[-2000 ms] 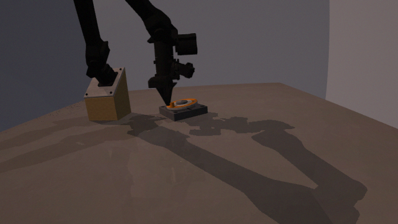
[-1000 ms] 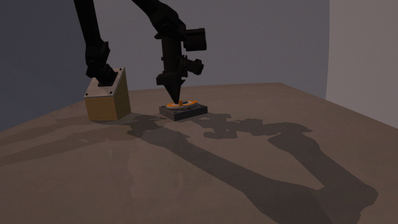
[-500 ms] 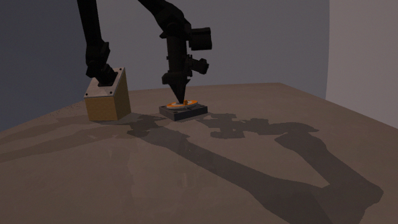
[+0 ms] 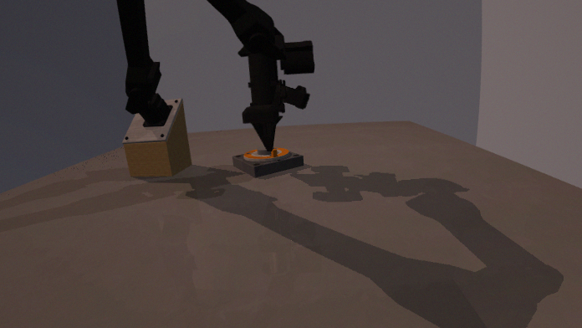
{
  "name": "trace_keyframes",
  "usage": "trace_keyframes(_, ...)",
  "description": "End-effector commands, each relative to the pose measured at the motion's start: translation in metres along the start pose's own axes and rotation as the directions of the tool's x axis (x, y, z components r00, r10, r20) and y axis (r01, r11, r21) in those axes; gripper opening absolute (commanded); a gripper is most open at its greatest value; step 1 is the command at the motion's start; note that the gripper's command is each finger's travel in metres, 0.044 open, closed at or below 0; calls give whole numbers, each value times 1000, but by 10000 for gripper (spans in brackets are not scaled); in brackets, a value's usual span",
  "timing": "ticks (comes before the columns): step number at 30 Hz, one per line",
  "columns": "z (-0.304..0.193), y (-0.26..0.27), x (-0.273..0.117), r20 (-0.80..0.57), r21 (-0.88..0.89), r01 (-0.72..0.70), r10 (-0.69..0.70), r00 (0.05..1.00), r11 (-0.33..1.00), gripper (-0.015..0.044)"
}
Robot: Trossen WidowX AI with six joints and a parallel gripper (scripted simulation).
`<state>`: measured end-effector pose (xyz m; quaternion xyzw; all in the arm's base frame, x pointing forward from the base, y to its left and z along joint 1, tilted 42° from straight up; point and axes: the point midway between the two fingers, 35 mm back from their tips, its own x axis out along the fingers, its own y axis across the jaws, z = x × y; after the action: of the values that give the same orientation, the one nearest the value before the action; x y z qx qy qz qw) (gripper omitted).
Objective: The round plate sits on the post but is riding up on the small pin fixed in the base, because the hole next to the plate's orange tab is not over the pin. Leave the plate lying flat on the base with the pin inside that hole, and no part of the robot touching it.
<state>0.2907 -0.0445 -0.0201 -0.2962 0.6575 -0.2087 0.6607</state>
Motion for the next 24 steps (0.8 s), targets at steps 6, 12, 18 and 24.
trace_keyframes(6, 0, 1, -34, -3, -3, -4, 4, 1000, 1000, 0)
trace_keyframes(12, -4, 4, -34, -10, -16, 2, -3, 1000, 1000, 0)
trace_keyframes(18, -4, 4, -34, -10, -16, 2, -3, 1000, 1000, 0)
trace_keyframes(24, -4, 4, -34, -10, -16, 2, -3, 1000, 1000, 0)
